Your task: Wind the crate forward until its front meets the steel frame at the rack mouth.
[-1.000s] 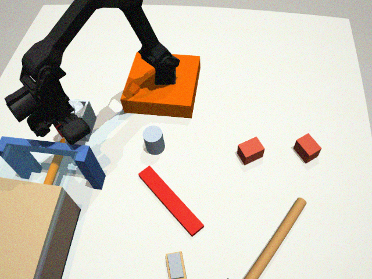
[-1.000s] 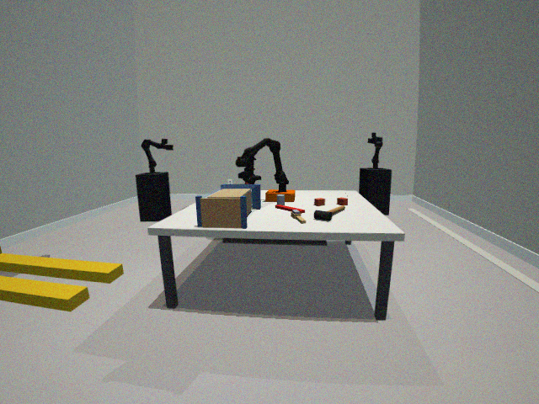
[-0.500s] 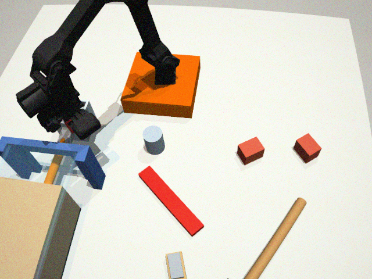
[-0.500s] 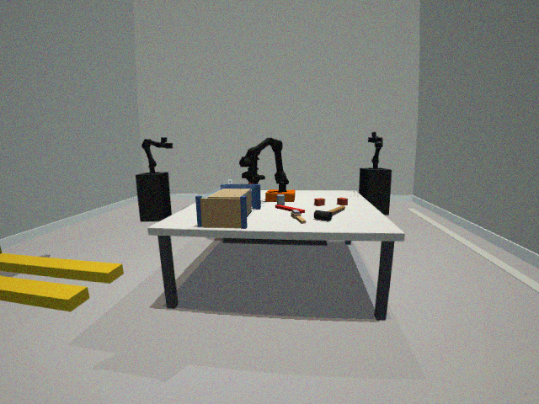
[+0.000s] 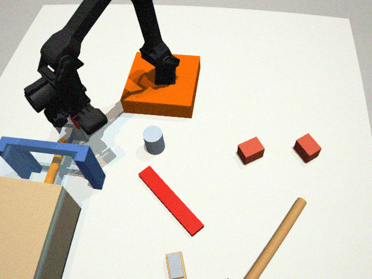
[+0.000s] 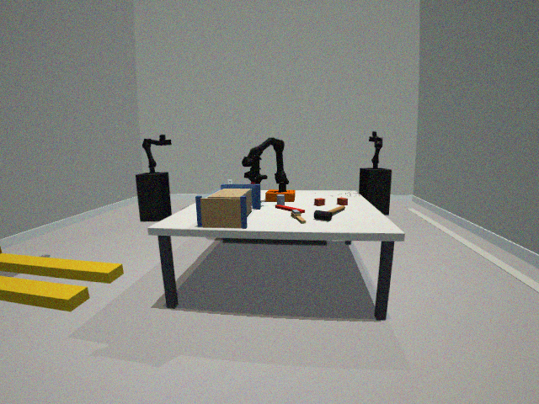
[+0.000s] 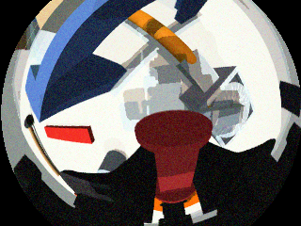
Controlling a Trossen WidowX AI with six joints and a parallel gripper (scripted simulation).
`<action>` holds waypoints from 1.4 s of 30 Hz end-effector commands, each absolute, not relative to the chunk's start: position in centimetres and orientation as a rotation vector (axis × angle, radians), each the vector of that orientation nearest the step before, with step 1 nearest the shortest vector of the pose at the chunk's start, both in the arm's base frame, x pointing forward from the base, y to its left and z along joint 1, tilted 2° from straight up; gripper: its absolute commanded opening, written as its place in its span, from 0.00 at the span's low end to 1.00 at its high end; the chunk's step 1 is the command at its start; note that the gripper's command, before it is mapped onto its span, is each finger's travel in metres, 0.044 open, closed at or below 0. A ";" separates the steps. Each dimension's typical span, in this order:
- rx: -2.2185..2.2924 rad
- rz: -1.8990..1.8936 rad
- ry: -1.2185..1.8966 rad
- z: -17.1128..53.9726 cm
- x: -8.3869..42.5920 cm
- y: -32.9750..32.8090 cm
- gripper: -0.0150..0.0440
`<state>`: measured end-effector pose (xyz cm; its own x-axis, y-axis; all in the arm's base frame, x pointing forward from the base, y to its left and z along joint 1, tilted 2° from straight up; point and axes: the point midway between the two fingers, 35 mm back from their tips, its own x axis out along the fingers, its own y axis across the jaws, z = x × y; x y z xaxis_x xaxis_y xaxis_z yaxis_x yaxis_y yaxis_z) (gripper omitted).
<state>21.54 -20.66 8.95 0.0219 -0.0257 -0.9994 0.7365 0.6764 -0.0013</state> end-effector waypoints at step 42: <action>0.649 -0.654 1.481 8.7 14.2 -17.8 0.25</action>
